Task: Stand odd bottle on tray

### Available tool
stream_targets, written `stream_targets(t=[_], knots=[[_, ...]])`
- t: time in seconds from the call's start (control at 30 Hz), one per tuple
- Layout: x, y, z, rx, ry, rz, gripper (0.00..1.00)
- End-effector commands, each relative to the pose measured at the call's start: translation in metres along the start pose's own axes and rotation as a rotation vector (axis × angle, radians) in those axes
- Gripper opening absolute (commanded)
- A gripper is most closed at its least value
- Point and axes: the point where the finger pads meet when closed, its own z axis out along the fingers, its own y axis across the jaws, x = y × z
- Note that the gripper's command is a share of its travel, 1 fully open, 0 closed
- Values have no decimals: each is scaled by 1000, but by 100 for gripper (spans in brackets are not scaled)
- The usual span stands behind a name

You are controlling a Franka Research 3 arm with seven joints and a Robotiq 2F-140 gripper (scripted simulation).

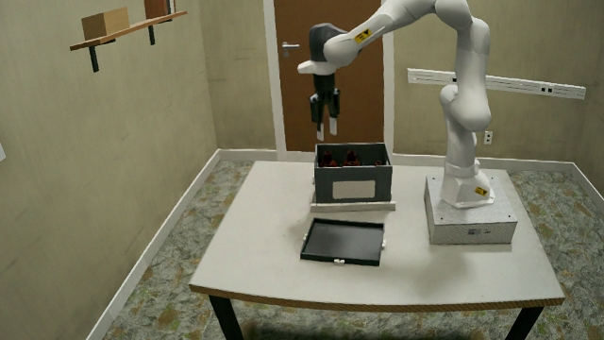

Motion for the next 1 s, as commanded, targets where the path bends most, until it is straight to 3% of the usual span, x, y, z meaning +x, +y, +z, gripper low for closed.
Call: stream_targets(t=[0.0,0.97], knots=[[0,0,0,1,-3,-8,44],[0,0,5,1,-4,-8,44]])
